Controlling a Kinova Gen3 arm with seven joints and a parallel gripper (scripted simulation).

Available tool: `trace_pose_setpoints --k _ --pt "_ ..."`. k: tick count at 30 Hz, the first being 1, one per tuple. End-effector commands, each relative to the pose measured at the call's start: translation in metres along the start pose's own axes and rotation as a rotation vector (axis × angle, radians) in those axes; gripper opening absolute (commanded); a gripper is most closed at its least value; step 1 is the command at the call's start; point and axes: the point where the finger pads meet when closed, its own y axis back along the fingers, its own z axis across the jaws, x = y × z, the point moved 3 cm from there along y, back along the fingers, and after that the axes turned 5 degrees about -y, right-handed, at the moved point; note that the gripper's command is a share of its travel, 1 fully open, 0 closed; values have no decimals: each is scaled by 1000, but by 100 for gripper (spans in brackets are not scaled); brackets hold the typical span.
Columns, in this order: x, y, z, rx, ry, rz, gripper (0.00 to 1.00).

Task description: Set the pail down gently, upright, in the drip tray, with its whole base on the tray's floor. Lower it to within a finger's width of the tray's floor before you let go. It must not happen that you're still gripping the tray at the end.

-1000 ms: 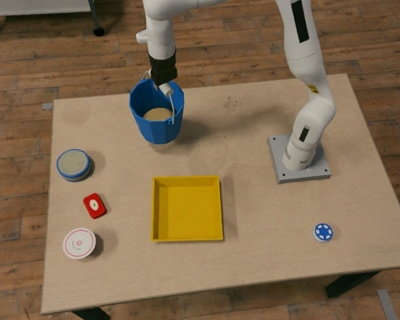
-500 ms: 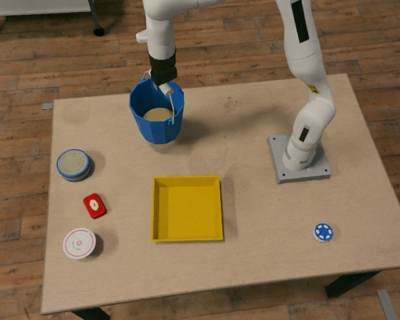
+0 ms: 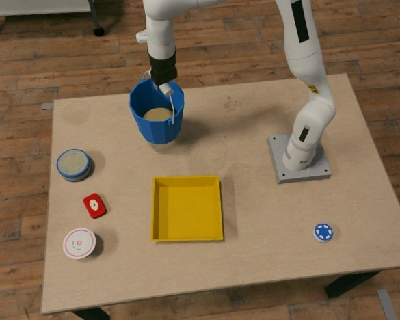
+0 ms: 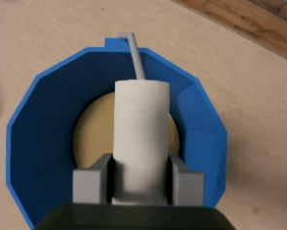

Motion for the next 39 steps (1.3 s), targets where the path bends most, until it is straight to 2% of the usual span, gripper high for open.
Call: trace_pose_setpoints --k 1,20,39 --pt "0 1 0 2 0 2 0" --pt "-5 1 -1 2 0 2 0" --pt "-24 1 -4 2 0 2 0"
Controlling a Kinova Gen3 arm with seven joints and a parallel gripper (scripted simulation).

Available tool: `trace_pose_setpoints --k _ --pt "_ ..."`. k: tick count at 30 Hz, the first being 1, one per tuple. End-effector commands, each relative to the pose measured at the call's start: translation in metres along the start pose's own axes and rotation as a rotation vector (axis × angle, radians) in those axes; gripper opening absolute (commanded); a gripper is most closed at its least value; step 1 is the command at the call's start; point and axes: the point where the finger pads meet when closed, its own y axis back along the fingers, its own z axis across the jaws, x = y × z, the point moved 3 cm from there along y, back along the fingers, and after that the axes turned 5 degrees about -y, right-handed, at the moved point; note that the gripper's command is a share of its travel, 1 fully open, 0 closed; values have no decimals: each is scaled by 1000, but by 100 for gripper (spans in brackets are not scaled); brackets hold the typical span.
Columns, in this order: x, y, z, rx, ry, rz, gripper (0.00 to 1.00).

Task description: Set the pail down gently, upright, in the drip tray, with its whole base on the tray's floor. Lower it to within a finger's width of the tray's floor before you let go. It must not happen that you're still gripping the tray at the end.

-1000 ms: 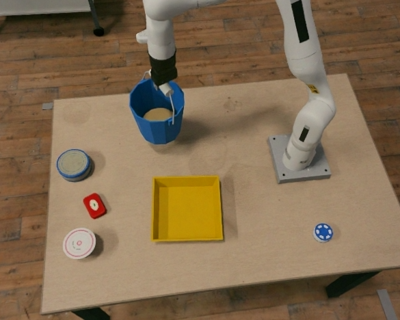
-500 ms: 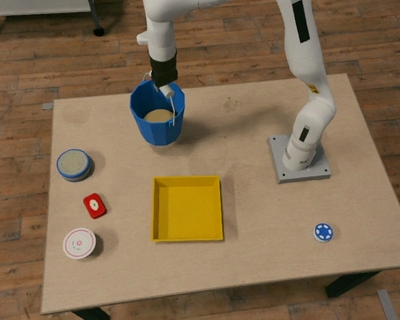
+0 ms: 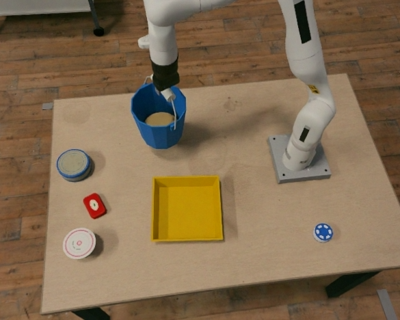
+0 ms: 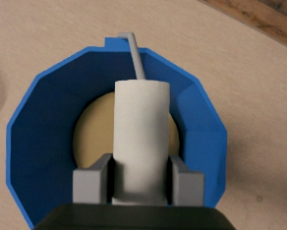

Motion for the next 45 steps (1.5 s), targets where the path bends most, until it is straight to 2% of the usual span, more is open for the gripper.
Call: trace_pose_setpoints --k 1,29,45 --pt "-5 1 -1 2 0 2 0" --pt "-63 1 -10 2 0 2 0" --pt "-110 1 -17 2 0 1 0"
